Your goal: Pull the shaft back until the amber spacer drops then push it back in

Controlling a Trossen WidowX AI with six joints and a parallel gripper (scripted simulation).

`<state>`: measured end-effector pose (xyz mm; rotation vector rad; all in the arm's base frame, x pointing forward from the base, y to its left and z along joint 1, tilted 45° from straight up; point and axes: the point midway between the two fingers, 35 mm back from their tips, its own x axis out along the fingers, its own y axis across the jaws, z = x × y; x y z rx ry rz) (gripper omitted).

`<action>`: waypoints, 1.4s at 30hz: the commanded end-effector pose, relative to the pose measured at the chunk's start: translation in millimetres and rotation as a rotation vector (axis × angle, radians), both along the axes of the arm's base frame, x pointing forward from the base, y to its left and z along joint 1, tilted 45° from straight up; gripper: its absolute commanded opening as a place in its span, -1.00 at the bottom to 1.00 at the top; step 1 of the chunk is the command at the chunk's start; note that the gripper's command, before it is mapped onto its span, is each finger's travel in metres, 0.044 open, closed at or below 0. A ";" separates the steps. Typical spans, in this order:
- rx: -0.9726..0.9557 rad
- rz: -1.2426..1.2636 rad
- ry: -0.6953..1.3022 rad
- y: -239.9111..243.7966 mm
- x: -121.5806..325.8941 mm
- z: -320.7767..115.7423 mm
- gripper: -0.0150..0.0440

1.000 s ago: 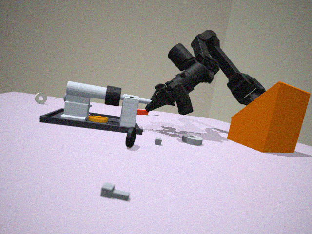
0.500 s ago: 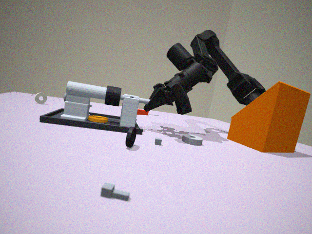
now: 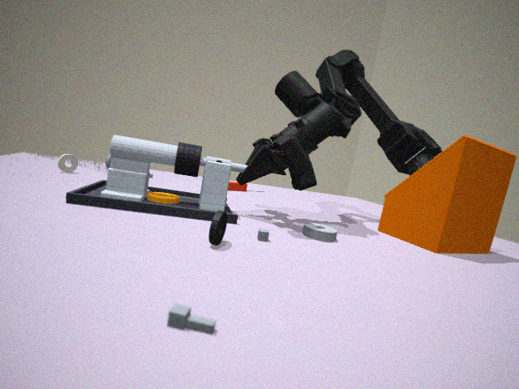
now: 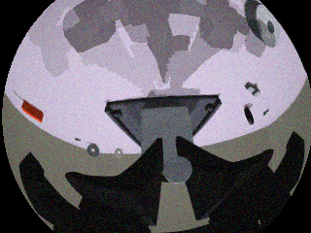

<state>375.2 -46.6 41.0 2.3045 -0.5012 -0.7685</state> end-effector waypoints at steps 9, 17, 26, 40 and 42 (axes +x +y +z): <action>-0.002 0.002 -0.003 0.0 5.0 1.9 -0.49; -0.002 0.002 -0.003 -0.1 7.3 2.3 -0.49; -0.002 0.002 -0.003 -0.2 9.9 2.8 -0.49; -0.002 0.002 -0.003 -0.4 14.0 3.6 -0.49; -0.002 0.002 -0.003 -0.4 14.6 3.7 -0.49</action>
